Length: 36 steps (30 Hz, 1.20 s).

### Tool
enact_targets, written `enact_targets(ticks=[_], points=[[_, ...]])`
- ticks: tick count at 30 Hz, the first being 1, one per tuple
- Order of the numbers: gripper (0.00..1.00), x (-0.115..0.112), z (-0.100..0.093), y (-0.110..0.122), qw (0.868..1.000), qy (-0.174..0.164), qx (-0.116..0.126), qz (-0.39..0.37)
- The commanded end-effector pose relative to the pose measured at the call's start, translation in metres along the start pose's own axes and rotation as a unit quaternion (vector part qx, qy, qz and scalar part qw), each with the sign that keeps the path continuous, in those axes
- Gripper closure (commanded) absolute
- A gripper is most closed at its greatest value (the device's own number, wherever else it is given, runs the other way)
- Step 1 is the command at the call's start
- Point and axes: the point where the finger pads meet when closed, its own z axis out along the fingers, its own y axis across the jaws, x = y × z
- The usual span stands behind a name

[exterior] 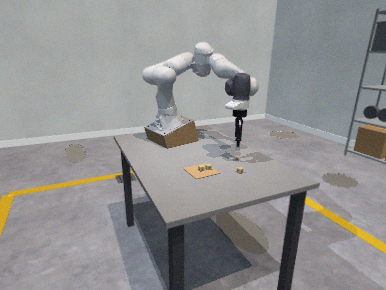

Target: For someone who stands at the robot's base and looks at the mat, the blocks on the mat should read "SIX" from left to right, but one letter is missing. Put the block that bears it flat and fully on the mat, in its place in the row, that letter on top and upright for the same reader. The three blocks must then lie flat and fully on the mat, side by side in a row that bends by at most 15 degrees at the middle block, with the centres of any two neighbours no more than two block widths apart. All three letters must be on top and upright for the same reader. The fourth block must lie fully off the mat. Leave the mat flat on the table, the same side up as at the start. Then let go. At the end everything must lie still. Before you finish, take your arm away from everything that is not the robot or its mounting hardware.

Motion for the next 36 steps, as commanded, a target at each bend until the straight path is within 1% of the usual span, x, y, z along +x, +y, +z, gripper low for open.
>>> enact_targets(ticks=[1, 5, 19, 36], points=[[0.63, -0.002, 0.006, -0.002, 1.000, -0.002, 0.003, -0.004], [0.63, -0.002, 0.012, -0.002, 1.000, -0.002, 0.003, -0.004], [0.63, -0.003, 0.025, -0.002, 1.000, -0.002, 0.003, -0.004], [0.63, -0.003, 0.028, -0.002, 1.000, -0.002, 0.003, -0.004]])
